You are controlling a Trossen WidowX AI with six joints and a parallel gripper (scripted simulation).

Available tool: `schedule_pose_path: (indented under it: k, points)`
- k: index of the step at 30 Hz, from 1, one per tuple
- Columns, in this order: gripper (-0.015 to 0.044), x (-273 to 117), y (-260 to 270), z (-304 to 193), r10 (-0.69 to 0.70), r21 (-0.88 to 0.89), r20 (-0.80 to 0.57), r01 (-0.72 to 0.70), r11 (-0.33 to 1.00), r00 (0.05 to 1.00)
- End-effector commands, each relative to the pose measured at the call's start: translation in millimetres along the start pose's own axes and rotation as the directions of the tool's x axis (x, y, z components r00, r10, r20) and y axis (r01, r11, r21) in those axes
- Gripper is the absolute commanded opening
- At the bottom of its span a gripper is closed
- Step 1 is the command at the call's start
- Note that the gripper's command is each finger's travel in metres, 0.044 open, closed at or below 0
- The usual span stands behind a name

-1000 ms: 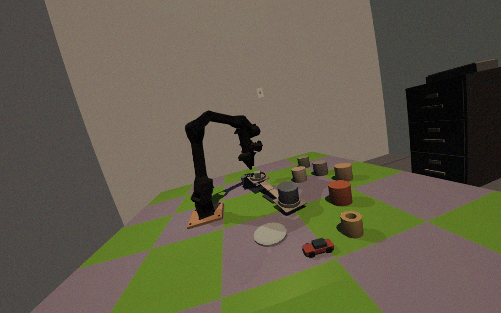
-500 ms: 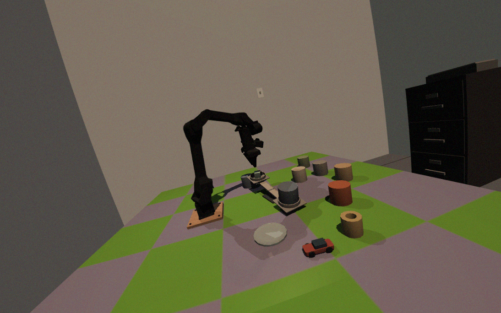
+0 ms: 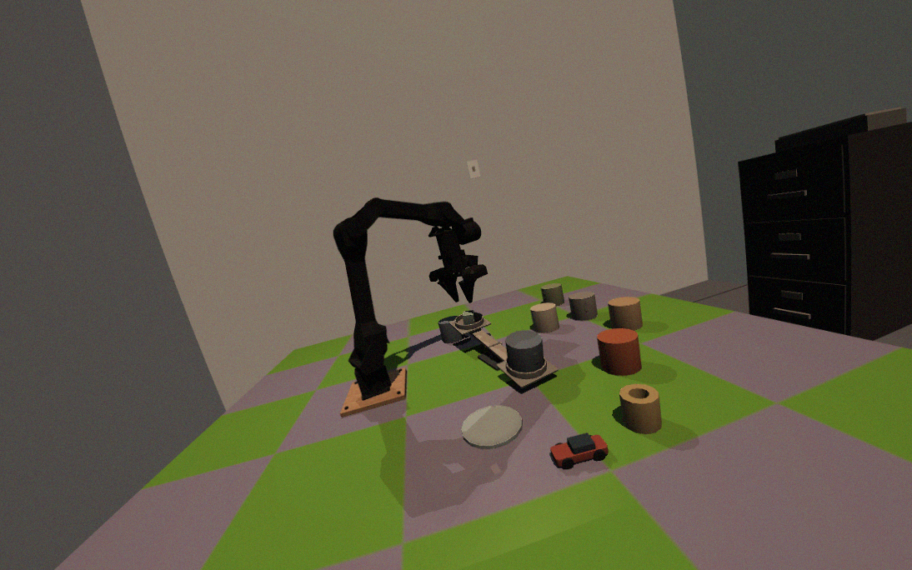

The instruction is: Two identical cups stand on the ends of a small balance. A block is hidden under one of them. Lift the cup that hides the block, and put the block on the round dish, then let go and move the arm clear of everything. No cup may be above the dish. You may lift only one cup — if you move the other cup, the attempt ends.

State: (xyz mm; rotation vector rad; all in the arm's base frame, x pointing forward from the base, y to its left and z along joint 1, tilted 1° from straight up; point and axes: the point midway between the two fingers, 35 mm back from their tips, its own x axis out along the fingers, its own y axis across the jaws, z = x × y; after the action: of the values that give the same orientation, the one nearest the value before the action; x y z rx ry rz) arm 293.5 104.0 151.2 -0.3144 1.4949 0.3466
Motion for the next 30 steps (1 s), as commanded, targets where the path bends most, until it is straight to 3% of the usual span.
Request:
schedule_pose_path:
  k: [1, 17, 30]
  points:
    - [0.026, -3, -6, -4, -0.008, -0.136, -0.004, 0.008, 0.991, 1.0]
    - [0.026, -7, -24, -16, -0.023, -0.631, -0.043, -0.009, 0.776, 0.999]
    - [0.026, 8, -25, -17, -0.024, -0.648, -0.044, -0.01, 0.761, 0.999]
